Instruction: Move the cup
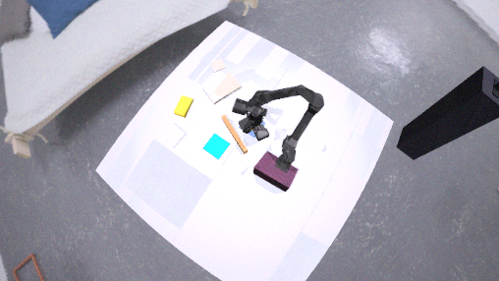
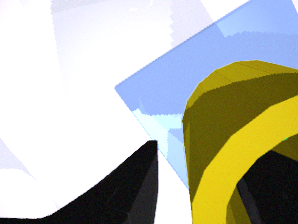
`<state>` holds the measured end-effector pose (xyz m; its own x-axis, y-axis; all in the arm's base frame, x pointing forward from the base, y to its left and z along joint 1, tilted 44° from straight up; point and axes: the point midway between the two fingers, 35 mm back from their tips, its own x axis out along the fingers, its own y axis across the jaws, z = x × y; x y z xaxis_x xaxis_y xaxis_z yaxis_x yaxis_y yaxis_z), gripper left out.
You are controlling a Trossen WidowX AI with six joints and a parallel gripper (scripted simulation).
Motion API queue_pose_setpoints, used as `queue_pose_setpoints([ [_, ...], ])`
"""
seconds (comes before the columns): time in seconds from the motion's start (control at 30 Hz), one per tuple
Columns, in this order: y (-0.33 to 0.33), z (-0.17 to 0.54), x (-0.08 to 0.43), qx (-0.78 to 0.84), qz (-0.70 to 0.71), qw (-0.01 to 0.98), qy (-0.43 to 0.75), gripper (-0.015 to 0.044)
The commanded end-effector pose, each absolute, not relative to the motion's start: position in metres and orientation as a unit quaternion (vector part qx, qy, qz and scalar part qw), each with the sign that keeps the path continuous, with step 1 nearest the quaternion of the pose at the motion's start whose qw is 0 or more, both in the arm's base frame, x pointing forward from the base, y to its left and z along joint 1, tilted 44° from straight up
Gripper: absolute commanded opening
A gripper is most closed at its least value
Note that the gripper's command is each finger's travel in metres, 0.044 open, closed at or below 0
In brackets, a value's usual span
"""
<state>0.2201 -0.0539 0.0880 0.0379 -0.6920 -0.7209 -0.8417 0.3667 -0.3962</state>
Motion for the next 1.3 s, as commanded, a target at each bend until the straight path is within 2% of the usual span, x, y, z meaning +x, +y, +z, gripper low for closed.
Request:
queue_pose_setpoints([
  [0.0,-0.054,0.088,0.220,-0.556,0.082,0.458,0.689,0.0127],
  [0.6,-0.054,0.088,0.220,-0.556,0.082,0.458,0.689,0.0000],
  [1.27,-0.017,0.123,0.220,-0.557,0.085,0.457,0.688,0.0000],
])
